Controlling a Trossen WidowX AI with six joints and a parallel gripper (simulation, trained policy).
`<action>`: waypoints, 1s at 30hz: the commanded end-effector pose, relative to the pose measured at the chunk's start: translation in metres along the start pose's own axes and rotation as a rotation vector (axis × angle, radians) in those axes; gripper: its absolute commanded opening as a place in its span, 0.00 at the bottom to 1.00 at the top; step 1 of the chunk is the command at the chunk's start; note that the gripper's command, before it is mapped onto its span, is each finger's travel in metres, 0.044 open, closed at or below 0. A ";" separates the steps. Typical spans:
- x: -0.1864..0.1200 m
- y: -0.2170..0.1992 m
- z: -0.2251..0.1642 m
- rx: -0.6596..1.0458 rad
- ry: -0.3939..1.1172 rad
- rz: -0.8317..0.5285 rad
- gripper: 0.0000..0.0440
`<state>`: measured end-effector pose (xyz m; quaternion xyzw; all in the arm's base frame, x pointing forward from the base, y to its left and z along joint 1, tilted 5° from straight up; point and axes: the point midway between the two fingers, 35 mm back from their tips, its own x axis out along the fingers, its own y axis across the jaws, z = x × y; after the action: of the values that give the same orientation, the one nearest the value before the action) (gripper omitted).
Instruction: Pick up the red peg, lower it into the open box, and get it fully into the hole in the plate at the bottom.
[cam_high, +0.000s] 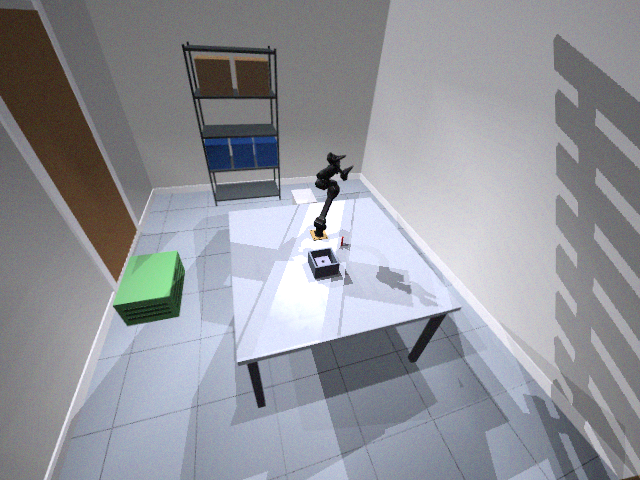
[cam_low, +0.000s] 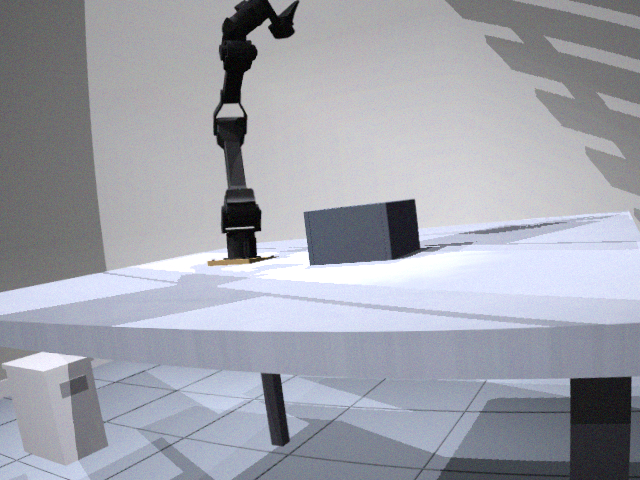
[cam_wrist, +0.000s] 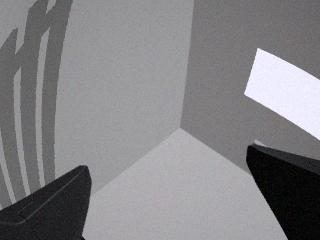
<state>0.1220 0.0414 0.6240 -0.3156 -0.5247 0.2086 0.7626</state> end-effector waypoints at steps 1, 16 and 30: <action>0.000 0.001 0.002 -0.003 -0.011 -0.002 0.97; 0.004 -0.009 -0.022 0.435 -0.067 -0.214 1.00; 0.002 0.009 -0.081 0.872 0.046 -0.385 1.00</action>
<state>0.1955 0.0270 0.6035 0.1110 -0.4322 0.2569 0.8572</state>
